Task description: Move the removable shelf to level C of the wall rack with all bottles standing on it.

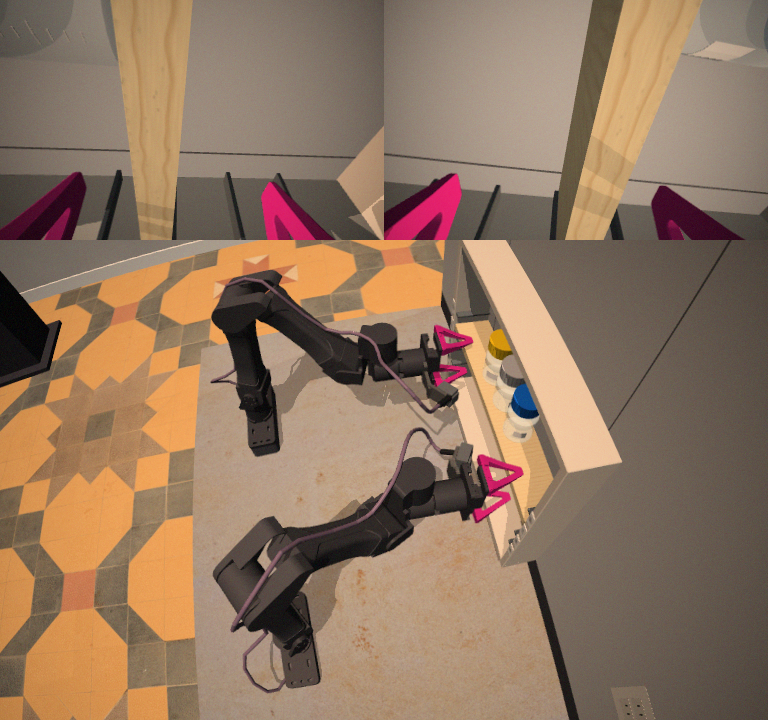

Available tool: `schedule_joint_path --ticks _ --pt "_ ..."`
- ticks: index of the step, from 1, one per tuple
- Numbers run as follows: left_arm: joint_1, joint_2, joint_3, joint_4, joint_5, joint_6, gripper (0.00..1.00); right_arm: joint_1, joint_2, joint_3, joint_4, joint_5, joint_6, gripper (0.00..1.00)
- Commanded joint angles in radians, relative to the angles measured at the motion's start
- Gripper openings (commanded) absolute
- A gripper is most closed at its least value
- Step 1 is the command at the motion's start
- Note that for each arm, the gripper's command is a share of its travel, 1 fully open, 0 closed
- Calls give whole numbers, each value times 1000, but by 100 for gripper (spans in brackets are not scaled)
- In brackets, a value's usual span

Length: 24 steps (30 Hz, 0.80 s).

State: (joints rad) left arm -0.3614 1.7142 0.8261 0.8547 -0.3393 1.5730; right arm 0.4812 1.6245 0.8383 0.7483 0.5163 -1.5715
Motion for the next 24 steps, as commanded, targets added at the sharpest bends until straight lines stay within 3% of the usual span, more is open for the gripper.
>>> schedule_joint_path --ticks 1,24 --pt "-14 -31 -17 20 -12 -3 100 16 -43 -18 13 17 1 100" --pt "-44 -120 -115 28 -43 -3 100 62 -129 -102 10 64 1 100"
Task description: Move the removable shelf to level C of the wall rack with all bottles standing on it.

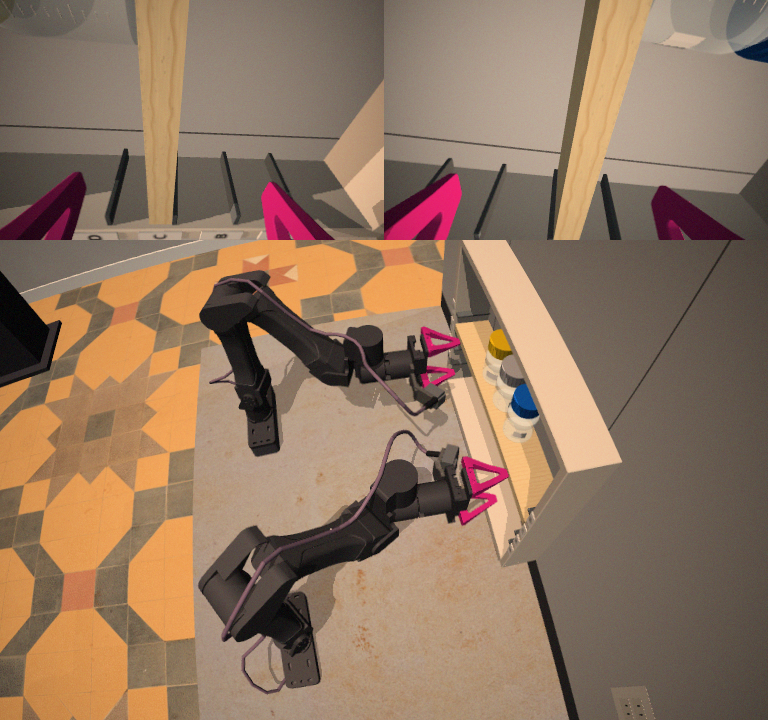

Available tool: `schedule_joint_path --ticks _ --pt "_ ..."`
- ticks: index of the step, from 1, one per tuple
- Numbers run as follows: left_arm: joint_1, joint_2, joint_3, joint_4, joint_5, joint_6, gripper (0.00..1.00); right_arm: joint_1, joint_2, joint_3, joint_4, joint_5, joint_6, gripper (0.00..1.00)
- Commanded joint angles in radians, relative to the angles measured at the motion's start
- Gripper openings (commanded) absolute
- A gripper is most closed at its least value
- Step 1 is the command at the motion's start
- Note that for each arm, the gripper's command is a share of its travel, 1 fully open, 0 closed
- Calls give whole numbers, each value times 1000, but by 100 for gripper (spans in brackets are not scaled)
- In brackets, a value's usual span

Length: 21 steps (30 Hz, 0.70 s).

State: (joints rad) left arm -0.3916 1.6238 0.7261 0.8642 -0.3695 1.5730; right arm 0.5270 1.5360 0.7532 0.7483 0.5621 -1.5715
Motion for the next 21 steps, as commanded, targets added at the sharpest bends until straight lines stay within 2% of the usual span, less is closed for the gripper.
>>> schedule_joint_path --ticks 1,21 --pt "-16 -34 -20 19 -14 -3 100 19 -45 -20 10 20 1 100" --pt "-46 -115 -98 16 -45 -3 100 66 -121 -86 -1 67 1 100"
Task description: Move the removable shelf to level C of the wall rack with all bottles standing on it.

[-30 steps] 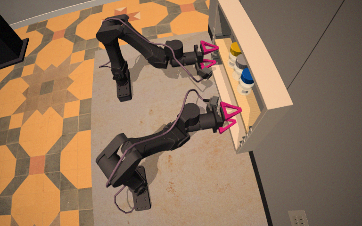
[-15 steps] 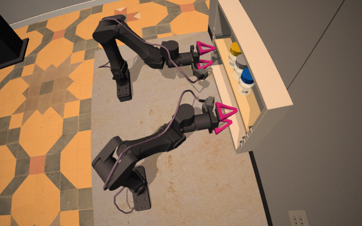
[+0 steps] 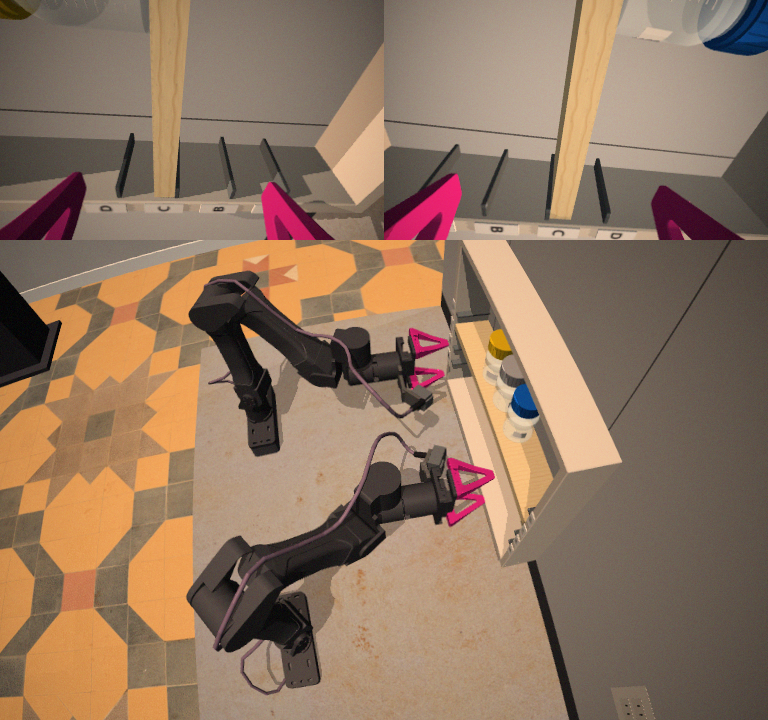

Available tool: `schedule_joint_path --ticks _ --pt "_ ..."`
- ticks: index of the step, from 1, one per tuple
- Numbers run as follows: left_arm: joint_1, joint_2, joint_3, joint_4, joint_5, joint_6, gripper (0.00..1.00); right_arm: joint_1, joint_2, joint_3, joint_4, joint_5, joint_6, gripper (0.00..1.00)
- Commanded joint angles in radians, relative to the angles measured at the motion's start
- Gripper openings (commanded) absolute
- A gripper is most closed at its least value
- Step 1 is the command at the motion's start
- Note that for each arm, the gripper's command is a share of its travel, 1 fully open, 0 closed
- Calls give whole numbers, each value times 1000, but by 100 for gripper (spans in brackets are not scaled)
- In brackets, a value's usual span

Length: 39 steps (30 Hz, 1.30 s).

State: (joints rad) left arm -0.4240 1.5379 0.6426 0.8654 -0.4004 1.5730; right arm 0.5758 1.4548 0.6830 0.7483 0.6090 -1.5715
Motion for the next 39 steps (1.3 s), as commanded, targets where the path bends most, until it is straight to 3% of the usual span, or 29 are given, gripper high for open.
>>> schedule_joint_path --ticks 1,39 --pt "-16 -34 -19 15 -16 -3 100 19 -44 -19 -1 23 1 100" --pt "-36 -82 -61 9 -36 -2 100 49 -88 -53 -11 52 0 100"
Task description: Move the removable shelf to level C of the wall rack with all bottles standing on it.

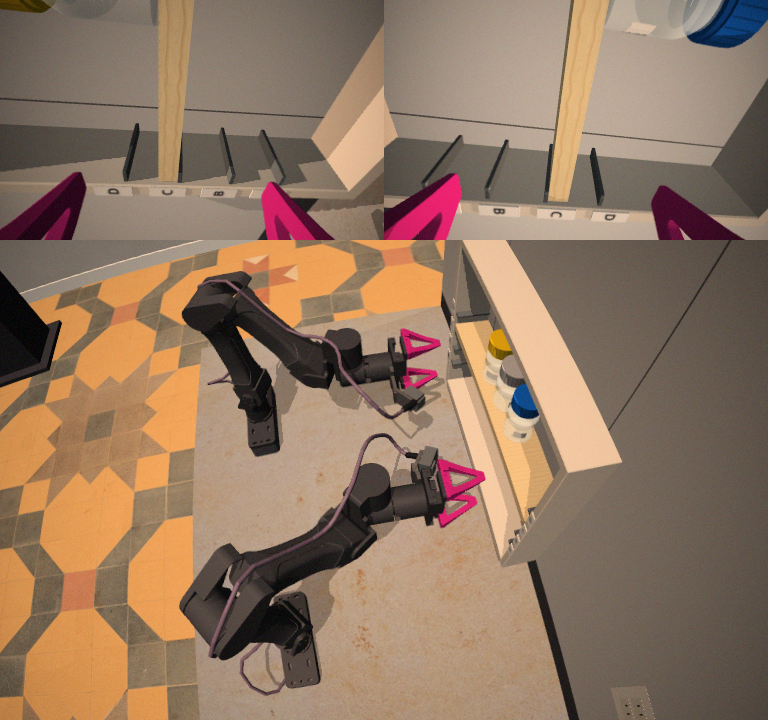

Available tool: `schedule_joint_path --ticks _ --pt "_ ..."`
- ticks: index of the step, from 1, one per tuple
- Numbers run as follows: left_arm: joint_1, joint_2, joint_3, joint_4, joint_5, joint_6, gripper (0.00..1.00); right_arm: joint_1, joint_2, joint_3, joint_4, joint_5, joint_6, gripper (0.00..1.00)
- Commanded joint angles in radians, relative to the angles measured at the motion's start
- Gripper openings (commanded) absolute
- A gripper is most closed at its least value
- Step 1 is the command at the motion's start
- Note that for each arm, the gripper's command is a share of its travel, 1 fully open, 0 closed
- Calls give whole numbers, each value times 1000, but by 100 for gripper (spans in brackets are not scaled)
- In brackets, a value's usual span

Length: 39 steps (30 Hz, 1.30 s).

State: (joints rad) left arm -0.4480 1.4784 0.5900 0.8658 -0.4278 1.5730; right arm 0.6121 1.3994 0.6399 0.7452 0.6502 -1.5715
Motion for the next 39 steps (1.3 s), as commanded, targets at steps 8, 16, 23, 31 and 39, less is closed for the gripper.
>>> schedule_joint_path --ticks 8,16,23,31,39 --pt "-16 -32 -17 7 -13 -2 100 19 -42 -17 -10 17 0 100" --pt "-20 -41 -24 6 -17 -2 100 25 -50 -23 -12 23 0 100" --pt "-23 -49 -30 4 -20 -2 100 30 -57 -28 -14 28 0 100" --pt "-28 -59 -39 3 -25 -2 100 36 -66 -35 -16 34 0 100" --pt "-28 -61 -40 2 -25 -2 100 37 -68 -36 -17 36 0 100"
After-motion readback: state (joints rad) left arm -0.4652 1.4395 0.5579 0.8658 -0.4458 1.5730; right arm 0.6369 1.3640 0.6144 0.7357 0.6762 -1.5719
